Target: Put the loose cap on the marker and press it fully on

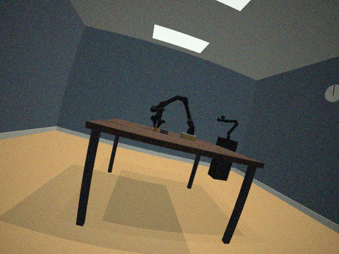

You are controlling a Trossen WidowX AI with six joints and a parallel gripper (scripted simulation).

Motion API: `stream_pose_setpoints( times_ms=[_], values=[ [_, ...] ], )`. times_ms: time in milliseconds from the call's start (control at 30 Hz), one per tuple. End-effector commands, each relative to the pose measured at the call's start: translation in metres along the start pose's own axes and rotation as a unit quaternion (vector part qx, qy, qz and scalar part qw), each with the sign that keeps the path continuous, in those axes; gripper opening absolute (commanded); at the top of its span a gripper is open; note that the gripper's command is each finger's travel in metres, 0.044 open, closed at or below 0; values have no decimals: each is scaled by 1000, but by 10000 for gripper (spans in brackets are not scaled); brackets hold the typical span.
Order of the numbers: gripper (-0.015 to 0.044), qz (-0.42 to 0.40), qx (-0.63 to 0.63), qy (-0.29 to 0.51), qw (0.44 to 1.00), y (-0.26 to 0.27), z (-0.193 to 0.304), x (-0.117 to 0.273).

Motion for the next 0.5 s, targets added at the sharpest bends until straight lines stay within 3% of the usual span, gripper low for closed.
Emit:
stream_pose_setpoints(
  times_ms=[0, 267, 400, 467],
  values=[
    [237, -4, 2, 6, 1000, 1, 1, -11],
    [237, -4, 3, 6, 1000, 2, 2, -16],
    [132, -4, 3, 6, 1000, 2, 2, -16],
    [119, -4, 3, 6, 1000, 2, 2, -16]
  ],
)
Point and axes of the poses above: the point midway between the two fingers, 35 mm back from their tips, its own x axis back along the fingers, its own y axis across the jaws, z = x × y, the point moved 6 cm from there along x, back along the fingers, and after that the axes turned 7 degrees about -x, right-handed, at the moved point
